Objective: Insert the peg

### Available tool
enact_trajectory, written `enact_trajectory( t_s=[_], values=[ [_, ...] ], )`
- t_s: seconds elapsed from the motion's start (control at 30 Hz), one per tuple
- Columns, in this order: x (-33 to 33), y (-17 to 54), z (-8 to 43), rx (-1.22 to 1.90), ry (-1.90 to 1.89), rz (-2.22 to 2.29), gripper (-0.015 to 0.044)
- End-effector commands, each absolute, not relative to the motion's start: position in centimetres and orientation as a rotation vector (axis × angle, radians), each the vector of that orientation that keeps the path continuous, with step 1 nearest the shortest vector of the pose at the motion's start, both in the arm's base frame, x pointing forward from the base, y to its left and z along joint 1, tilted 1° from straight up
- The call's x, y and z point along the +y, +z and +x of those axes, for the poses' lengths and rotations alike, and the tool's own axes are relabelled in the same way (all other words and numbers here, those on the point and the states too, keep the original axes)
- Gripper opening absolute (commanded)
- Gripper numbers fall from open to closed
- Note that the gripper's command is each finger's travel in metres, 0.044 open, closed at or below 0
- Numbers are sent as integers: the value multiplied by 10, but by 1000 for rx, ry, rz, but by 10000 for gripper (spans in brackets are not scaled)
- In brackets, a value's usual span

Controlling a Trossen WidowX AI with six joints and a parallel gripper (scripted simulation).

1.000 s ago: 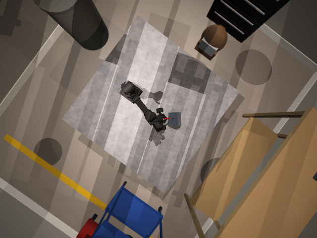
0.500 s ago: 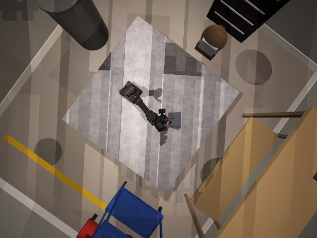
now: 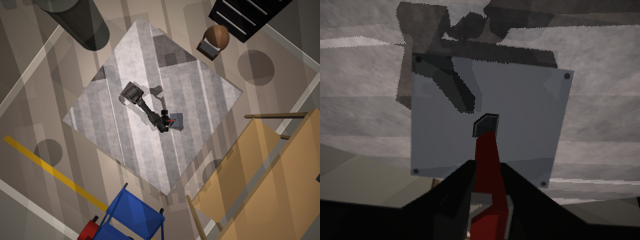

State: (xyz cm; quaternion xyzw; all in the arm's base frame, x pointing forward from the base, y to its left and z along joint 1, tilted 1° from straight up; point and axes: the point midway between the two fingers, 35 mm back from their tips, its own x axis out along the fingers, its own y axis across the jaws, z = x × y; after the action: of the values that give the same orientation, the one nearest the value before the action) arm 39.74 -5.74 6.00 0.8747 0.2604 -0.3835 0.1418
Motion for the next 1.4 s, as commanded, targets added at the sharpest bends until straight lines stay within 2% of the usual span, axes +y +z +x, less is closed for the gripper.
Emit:
enact_trajectory(
  t_s=[0.0,1.37],
  values=[
    [-55,56,400,756,-1111,2533,0],
    [-49,43,409,760,-1099,2532,0]
  ],
)
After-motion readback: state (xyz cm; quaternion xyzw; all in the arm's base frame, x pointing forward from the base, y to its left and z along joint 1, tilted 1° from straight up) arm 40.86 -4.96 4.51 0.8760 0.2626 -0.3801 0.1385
